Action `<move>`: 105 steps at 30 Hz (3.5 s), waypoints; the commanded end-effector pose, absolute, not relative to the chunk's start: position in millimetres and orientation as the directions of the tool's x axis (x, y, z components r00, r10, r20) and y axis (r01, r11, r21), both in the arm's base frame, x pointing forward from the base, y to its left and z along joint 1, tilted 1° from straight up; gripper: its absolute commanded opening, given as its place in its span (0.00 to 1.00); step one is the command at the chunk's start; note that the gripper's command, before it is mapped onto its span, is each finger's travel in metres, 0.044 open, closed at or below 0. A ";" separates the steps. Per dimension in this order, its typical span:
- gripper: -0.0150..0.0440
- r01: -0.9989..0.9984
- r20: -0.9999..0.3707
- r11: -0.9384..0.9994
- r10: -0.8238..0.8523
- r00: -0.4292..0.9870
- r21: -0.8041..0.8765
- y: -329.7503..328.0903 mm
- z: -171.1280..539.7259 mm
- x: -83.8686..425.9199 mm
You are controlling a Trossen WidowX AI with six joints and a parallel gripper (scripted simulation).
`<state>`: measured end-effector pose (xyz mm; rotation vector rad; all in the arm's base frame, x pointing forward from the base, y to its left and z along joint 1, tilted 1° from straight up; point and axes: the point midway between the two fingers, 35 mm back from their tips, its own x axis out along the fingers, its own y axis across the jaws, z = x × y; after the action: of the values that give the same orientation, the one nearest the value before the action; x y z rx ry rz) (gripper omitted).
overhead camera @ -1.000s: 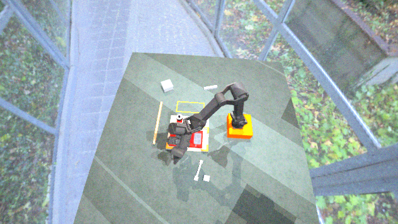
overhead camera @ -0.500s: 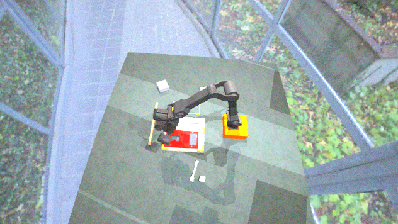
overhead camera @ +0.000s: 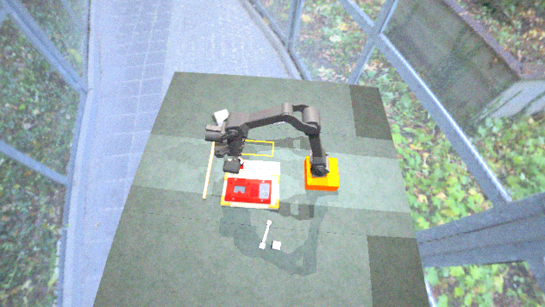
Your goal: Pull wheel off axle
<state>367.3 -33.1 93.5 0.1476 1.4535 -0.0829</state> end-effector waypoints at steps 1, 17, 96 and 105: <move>0.76 0.100 -0.999 0.995 -0.021 0.043 -0.016 -54.2 102.6 357.0; 0.76 0.100 -0.999 0.995 -0.021 0.043 -0.017 -63.8 95.1 360.8; 0.25 0.103 -0.999 0.995 -0.019 0.046 -0.014 -64.4 46.8 361.5; 0.25 0.103 -0.999 0.995 -0.019 0.046 -0.015 -64.4 49.8 361.4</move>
<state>360.3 -64.0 42.6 0.0708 1.5355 -0.0914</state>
